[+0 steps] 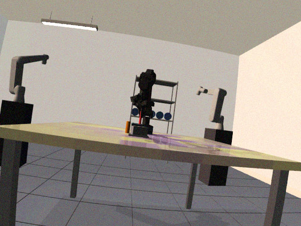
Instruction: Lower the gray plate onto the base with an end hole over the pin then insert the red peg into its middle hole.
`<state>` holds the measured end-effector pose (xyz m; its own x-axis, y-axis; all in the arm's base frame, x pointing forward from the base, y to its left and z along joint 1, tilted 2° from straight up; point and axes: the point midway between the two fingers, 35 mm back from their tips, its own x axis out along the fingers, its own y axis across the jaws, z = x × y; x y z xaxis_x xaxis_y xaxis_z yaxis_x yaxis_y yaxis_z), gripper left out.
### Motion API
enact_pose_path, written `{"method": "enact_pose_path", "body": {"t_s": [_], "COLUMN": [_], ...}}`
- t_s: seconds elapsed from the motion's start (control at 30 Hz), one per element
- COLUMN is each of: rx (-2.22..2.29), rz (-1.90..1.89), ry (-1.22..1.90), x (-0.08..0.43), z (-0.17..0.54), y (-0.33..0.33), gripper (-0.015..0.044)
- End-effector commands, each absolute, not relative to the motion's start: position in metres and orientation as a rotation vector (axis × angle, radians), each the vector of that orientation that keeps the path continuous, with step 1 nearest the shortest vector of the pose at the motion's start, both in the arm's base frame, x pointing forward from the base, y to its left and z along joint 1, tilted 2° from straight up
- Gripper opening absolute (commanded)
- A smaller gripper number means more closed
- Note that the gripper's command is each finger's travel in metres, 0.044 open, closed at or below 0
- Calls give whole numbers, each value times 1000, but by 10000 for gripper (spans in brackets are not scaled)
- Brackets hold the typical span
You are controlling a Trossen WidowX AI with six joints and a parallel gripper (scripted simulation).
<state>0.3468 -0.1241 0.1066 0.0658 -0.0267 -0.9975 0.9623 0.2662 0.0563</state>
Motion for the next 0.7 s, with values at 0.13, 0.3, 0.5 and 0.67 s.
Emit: {"method": "enact_pose_path", "body": {"t_s": [0.13, 0.3, 0.5, 0.67], "rx": [1013, 1013, 1012, 1012], "rz": [-981, -979, -980, -982], "ry": [1256, 1258, 1257, 1255], "x": [347, 348, 348, 347], "z": [100, 92, 90, 91], "y": [-124, -123, -123, -124], "gripper": [0, 0, 0, 0]}}
